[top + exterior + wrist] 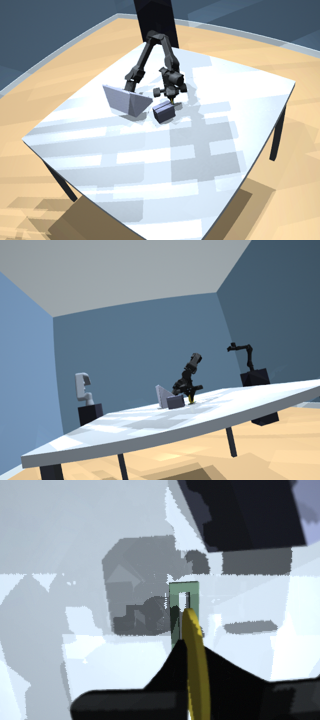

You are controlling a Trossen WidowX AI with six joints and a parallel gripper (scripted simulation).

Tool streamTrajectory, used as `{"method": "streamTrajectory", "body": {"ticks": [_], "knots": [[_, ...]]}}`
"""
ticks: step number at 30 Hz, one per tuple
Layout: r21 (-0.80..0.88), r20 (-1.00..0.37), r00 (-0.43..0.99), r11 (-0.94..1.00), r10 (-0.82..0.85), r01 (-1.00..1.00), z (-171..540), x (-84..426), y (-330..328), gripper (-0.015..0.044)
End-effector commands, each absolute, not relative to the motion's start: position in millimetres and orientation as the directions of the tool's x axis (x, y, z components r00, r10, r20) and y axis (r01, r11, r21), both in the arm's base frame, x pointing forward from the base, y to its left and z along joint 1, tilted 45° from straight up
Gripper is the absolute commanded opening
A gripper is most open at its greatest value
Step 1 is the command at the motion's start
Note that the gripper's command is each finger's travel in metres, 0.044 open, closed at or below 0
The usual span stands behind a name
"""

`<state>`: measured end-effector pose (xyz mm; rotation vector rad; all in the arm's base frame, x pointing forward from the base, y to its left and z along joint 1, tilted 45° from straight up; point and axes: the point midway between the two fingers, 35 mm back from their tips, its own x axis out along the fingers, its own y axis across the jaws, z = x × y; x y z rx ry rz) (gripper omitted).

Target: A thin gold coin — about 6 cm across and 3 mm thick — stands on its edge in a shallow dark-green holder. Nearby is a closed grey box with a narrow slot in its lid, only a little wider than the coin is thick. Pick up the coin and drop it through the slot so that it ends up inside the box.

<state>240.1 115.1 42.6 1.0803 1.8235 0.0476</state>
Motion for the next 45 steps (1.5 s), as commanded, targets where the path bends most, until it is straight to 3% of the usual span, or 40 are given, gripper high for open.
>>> {"method": "streamTrajectory", "body": {"ticks": [1,39,45], "knots": [[0.462,-0.715,-0.126,0.601,0.687,0.652,44.8,241.3,113.0,0.0],[0.46,-0.717,-0.127,0.602,0.685,0.652,109.8,252.5,49.4,0.0],[0.374,-0.717,-0.127,0.533,0.685,0.759,110.4,252.1,50.0,0.0]]}}
